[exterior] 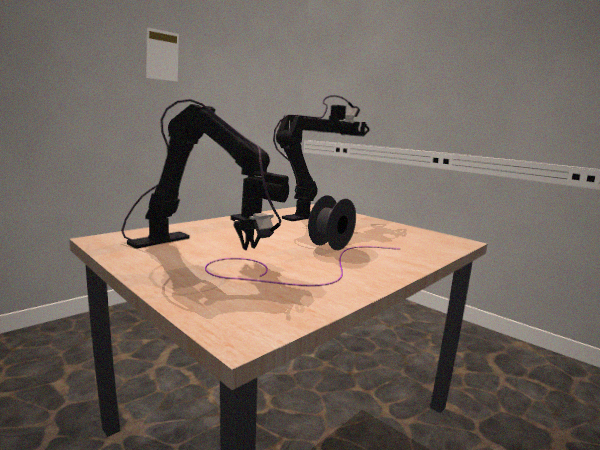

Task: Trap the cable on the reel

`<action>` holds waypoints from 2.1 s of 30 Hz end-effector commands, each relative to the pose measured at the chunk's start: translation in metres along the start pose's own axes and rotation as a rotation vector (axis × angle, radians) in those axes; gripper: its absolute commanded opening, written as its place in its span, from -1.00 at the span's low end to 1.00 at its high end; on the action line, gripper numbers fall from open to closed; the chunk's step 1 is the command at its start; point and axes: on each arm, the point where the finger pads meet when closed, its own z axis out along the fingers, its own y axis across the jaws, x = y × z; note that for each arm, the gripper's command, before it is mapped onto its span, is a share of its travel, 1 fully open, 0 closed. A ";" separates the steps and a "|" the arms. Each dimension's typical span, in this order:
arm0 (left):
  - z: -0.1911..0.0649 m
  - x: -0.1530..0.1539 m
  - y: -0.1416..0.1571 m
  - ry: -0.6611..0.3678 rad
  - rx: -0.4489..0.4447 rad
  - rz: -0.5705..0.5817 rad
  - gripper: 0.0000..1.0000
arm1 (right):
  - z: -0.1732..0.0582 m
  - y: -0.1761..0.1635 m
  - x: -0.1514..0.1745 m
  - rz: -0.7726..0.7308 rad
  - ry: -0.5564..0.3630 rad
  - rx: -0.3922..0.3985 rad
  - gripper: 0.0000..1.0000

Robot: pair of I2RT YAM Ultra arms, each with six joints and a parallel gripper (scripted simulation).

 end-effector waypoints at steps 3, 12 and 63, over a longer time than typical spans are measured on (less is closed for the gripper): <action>0.001 0.001 0.000 -0.005 -0.005 0.006 1.00 | 0.020 0.005 -0.003 -0.004 -0.014 -0.003 -0.40; 0.001 0.001 0.000 -0.005 -0.005 0.006 1.00 | 0.032 0.004 -0.007 0.000 -0.025 -0.007 -0.40; 0.001 0.001 0.000 -0.005 -0.005 0.006 1.00 | 0.036 0.001 -0.003 -0.001 -0.034 -0.010 -0.40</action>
